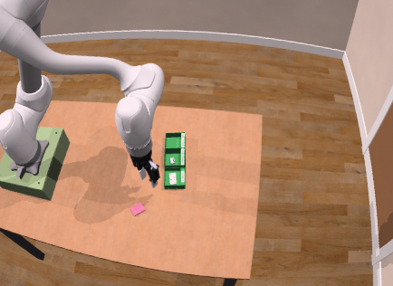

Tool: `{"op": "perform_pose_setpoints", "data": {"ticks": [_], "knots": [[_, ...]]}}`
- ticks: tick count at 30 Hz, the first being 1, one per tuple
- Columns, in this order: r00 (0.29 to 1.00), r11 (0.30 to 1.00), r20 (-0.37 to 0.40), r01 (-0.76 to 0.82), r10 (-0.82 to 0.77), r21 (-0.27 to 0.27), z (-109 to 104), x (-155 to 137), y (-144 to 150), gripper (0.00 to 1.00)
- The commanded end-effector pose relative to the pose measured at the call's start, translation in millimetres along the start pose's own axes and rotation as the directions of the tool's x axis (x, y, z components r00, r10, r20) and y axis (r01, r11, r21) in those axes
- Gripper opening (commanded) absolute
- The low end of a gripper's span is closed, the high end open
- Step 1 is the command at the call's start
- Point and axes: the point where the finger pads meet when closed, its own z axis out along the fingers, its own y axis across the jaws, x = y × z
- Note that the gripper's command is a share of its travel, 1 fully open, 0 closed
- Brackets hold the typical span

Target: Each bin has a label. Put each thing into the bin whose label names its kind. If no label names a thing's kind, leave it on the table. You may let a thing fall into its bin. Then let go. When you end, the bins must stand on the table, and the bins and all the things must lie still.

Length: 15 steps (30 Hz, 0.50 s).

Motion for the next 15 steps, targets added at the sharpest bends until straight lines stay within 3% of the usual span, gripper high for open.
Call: {"op": "perform_pose_setpoints", "data": {"ticks": [1, 6, 10, 15], "knots": [[0.988, 0.988, -0.003, -0.156, 0.156, 0.006, -1.3, 28.1, -4.7, 0.33], [0.955, 0.955, -0.004, -0.297, 0.297, 0.011, -2.0, 69.4, -9.8, 0.33], [0.955, 0.955, -0.004, -0.297, 0.297, 0.011, -2.7, 102.5, -13.9, 0.33], [0.955, 0.955, -0.004, -0.297, 0.297, 0.011, -2.8, 114.2, -15.8, 0.33]]}}
